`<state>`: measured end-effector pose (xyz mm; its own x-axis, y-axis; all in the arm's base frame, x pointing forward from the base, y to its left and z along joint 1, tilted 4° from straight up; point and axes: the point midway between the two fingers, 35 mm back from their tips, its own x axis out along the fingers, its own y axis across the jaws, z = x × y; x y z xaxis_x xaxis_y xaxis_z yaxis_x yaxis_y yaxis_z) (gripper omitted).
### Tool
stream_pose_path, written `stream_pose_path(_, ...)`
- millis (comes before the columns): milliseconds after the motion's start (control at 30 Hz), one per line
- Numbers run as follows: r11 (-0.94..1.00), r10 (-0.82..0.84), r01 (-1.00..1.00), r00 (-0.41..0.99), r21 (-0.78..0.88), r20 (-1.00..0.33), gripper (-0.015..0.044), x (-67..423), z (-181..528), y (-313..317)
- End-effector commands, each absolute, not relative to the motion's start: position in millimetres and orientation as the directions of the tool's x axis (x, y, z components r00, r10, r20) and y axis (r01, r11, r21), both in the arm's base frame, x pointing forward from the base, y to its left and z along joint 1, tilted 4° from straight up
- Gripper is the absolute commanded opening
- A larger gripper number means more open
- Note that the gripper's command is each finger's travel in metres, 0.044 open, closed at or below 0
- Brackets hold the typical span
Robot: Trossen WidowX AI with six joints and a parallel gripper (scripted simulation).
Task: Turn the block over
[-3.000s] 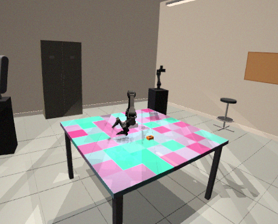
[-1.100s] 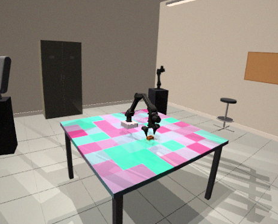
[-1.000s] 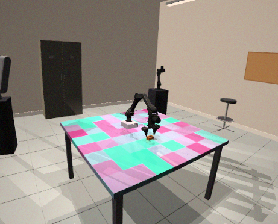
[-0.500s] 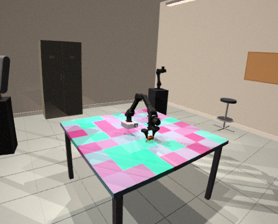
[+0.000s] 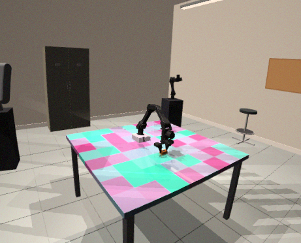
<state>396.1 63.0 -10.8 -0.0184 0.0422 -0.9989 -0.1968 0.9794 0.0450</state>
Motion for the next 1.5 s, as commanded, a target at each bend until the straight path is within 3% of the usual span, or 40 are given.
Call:
stream_pose_path(0, 0.980, 0.044, -0.193, -0.024, 0.048, -0.999, 0.0183, 395, -13, 63)
stream_pose_path(200, 0.980, 0.044, -0.193, -0.024, 0.048, -0.999, 0.0142, 395, -13, 63)
stream_pose_path(400, 0.980, 0.044, -0.193, -0.024, 0.048, -0.999, 0.0000, 396, 16, 62)
stream_pose_path(633, 0.980, 0.046, -0.193, -0.015, 0.048, -0.999, 0.0000, 396, 16, 62)
stream_pose_path(1467, 0.980, 0.110, -0.191, 0.329, 0.048, -0.938, 0.0000, 399, 5, 62)
